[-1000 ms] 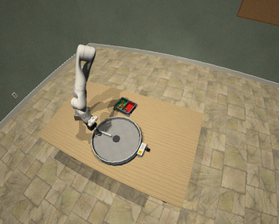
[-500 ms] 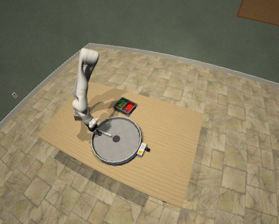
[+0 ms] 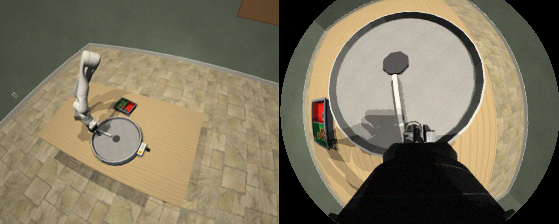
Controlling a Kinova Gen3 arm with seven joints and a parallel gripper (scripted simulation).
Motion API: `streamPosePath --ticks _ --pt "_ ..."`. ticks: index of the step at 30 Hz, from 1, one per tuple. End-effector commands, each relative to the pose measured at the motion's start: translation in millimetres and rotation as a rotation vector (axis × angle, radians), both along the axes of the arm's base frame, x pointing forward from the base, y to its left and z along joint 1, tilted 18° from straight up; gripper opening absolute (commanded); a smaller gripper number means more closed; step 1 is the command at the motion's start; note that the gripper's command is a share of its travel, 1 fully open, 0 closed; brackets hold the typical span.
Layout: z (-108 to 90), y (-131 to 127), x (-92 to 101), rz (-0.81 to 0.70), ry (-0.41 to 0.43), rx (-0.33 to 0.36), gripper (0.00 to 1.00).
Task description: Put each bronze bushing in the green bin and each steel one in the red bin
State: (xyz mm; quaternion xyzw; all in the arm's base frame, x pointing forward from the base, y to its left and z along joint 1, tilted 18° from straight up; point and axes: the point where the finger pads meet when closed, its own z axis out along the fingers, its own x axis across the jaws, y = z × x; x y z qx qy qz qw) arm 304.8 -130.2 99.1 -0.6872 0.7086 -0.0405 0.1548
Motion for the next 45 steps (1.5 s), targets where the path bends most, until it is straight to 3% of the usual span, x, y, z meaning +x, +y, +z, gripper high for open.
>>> streamPosePath --ticks 1,32,44,45 --pt "-2.1 0.2 0.5 0.0 0.0 0.0 0.4" --pt "-25.4 3.9 7.0 -0.001 0.001 0.0 0.4" --pt "-25.4 3.9 7.0 -0.001 0.001 0.0 0.4" --pt "-25.3 3.9 7.1 -0.001 0.0 0.0 0.0"
